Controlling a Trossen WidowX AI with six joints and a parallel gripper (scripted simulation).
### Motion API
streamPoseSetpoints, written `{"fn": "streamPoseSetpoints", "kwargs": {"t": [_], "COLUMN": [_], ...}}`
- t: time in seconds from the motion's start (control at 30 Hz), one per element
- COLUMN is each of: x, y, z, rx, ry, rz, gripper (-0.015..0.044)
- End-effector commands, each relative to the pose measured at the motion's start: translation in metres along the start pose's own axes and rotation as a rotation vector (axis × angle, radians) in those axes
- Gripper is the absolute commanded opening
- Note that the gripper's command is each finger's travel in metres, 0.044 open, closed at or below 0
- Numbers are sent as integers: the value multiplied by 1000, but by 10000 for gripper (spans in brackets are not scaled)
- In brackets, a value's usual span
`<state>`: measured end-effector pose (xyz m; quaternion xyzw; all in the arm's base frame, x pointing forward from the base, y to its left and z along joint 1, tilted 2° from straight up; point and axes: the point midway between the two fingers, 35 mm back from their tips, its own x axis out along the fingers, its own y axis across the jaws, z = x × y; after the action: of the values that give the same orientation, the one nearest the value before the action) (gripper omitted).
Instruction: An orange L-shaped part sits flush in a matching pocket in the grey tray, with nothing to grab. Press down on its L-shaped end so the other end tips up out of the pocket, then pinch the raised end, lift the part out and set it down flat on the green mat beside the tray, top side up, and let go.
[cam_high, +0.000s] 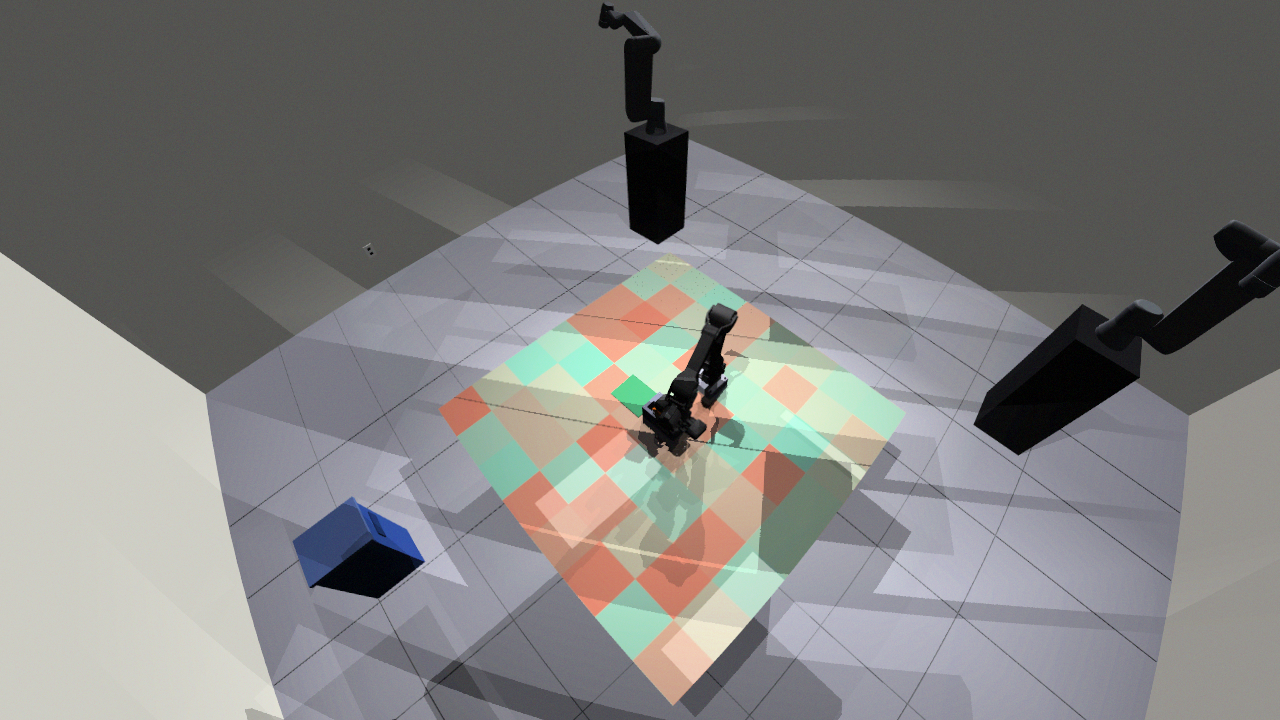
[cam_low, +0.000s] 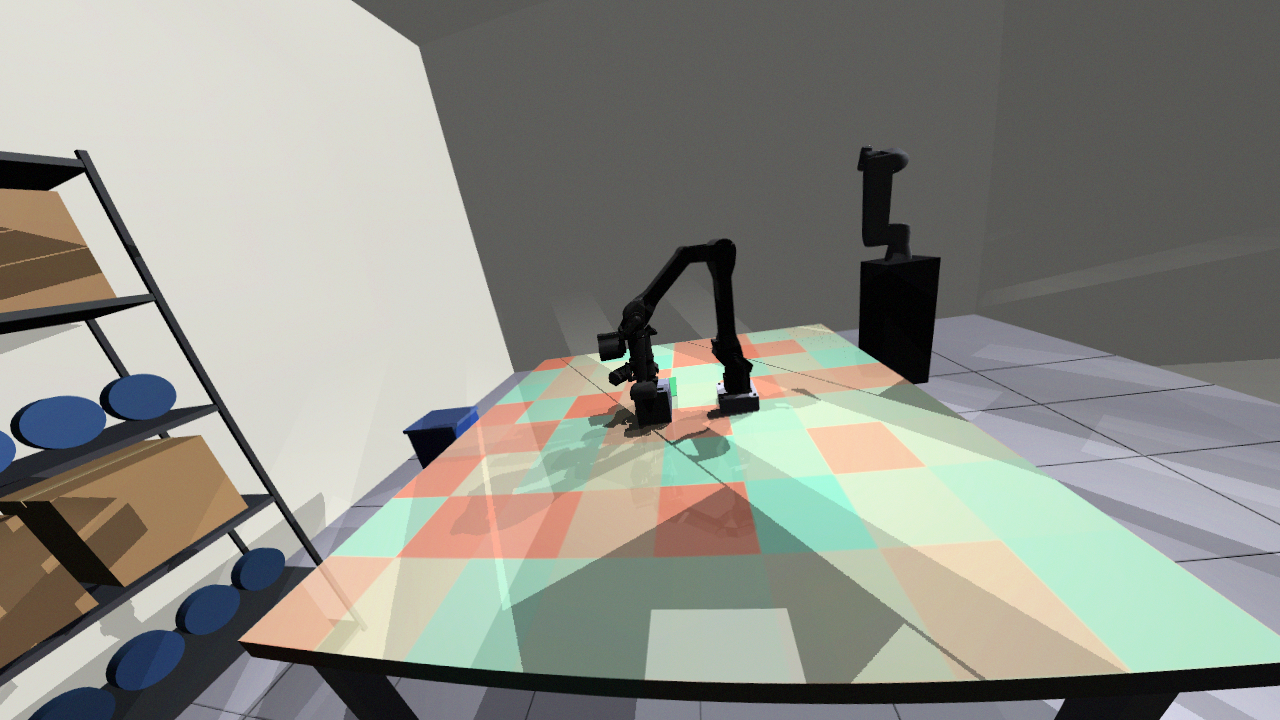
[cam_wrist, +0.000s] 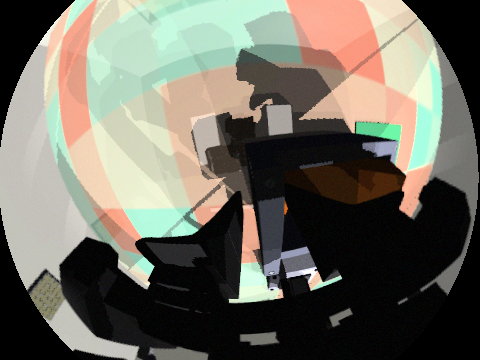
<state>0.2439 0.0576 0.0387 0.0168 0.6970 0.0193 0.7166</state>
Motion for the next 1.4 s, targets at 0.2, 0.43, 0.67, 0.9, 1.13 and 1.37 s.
{"fn": "streamPoseSetpoints", "kwargs": {"t": [0.2, 0.43, 0.67, 0.9, 1.13, 1.37], "x": [6, 6, 1, -11, -13, -83], "y": [-1, -1, 1, 11, 11, 3], "z": [-2, -2, 0, -2, -1, 2], "rx": [3, 3, 0, 3, 3, 3], "ry": [12, 12, 0, 12, 12, 12], "rz": [-7, -7, 0, -6, -6, -7], "gripper": [180, 180, 180, 180, 180, 180]}}
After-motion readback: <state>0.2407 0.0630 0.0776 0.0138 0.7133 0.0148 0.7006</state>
